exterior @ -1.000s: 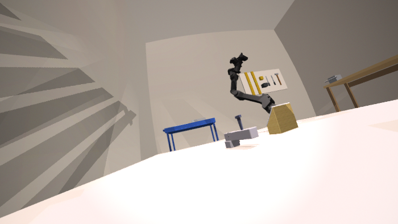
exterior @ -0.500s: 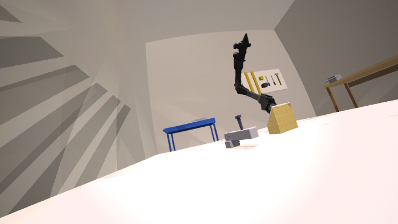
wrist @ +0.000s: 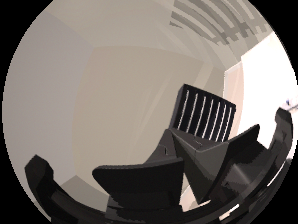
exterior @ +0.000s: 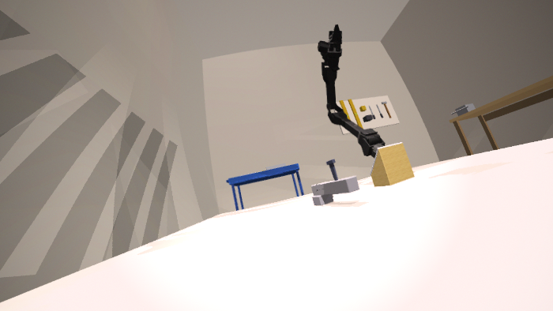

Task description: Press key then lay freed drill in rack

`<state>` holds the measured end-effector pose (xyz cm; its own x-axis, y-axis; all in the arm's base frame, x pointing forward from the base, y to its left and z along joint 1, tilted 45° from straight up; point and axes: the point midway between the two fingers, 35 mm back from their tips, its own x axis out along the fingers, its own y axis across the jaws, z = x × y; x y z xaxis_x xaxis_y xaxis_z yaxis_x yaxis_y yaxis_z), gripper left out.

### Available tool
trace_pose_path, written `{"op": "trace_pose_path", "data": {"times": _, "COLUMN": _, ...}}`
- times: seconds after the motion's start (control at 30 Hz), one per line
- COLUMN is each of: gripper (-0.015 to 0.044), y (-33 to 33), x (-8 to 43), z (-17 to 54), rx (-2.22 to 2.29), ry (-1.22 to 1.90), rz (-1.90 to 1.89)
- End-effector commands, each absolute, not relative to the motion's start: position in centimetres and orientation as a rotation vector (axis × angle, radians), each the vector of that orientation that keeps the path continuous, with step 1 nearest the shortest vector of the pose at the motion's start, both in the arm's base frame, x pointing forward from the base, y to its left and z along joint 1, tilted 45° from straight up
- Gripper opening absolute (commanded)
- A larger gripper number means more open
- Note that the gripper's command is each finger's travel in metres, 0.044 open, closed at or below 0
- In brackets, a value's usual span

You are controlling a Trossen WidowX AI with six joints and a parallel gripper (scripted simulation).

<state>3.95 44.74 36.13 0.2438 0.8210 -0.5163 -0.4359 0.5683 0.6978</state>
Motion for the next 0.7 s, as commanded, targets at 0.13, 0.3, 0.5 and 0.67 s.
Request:
{"op": "trace_pose_path", "data": {"times": 0.13, "gripper": 0.0, "y": 43.1, "x": 13.4, "z": 26.0, "rx": 0.233, "ry": 0.998, "rz": 0.561}}
{"op": "trace_pose_path", "data": {"times": 0.3, "gripper": 0.0, "y": 40.2, "x": 18.4, "z": 20.4, "rx": 0.08, "ry": 1.021, "rz": 0.37}}
{"op": "trace_pose_path", "data": {"times": 0.5, "gripper": 0.0, "y": 34.9, "x": 23.4, "z": 14.2, "rx": -0.111, "ry": 1.079, "rz": 0.143}}
{"op": "trace_pose_path", "data": {"times": 0.67, "gripper": 0.0, "y": 29.1, "x": 26.5, "z": 9.5, "rx": -0.278, "ry": 1.158, "rz": -0.043}}
